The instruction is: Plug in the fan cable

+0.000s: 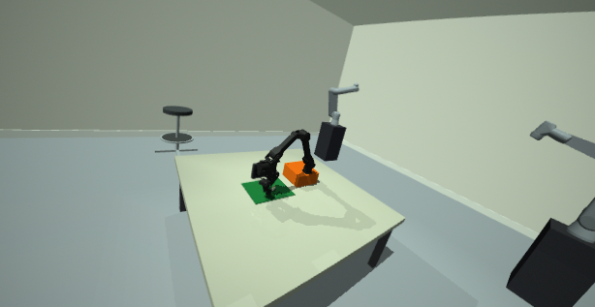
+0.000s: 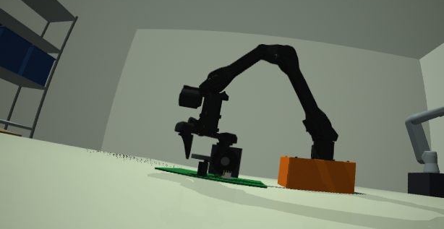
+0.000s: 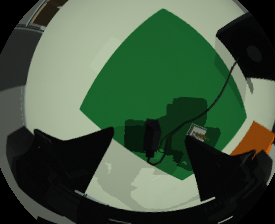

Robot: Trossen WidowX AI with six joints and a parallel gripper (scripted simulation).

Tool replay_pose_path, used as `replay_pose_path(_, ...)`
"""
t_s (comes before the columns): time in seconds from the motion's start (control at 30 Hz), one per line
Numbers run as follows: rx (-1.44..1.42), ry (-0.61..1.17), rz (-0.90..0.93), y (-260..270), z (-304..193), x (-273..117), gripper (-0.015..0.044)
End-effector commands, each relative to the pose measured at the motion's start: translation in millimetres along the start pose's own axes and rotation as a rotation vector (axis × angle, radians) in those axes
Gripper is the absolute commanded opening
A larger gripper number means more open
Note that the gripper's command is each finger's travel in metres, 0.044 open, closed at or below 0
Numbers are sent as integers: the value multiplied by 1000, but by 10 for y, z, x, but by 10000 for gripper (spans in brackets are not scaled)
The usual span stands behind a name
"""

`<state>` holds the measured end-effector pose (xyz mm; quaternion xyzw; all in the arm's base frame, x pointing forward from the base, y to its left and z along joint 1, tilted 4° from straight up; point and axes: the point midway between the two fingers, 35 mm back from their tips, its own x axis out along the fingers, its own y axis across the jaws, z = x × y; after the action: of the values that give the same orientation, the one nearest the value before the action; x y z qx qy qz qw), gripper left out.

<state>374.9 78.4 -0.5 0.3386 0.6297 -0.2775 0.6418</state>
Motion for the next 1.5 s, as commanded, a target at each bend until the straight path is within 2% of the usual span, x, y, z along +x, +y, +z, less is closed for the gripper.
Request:
replay_pose_path(0.0,6,11,-10,-21,-18,121,440)
replay_pose_path(0.37,6,11,-10,-31,-24,288,440)
replay_pose_path(0.73,6,11,-10,-31,-24,290,440)
replay_pose_path(1.3,0,4,-7,-26,-14,262,0)
replay_pose_path(1.47,2,6,-8,-19,-9,153,0)
